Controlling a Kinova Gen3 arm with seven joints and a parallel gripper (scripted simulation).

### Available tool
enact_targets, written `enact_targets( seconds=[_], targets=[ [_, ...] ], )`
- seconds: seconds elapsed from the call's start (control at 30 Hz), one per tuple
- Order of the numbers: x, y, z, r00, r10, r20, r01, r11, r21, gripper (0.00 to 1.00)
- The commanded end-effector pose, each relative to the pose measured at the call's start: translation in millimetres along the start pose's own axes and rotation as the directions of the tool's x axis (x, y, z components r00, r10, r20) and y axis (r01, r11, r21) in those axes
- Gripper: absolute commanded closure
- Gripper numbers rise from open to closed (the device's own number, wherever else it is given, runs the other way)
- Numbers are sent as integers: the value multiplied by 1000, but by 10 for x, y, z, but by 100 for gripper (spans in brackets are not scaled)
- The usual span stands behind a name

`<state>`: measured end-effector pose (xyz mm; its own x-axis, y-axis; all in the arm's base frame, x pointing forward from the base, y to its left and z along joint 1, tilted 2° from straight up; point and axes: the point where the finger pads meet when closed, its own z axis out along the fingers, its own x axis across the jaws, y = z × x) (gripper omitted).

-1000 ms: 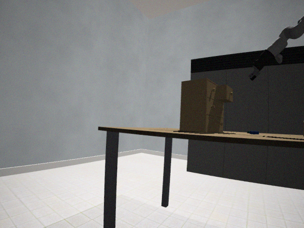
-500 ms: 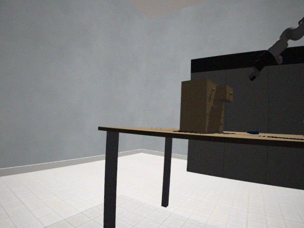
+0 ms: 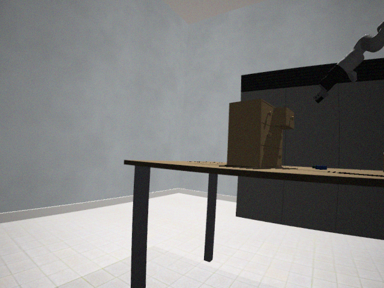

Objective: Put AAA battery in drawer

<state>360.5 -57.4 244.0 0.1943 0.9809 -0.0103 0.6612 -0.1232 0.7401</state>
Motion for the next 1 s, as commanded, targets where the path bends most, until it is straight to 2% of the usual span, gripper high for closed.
enact_targets(
  seconds=[0.0, 0.47, 0.5, 0.97],
  targets=[
    [-26, 2, 3, 1000, 6, 6, -6, 1000, -6, 0],
    [-33, 2, 4, 1000, 7, 8, -7, 1000, -6, 0],
    [-31, 2, 4, 1000, 7, 7, -6, 1000, -6, 100],
    [-27, 2, 4, 1000, 6, 6, -6, 1000, -6, 100]
  ],
)
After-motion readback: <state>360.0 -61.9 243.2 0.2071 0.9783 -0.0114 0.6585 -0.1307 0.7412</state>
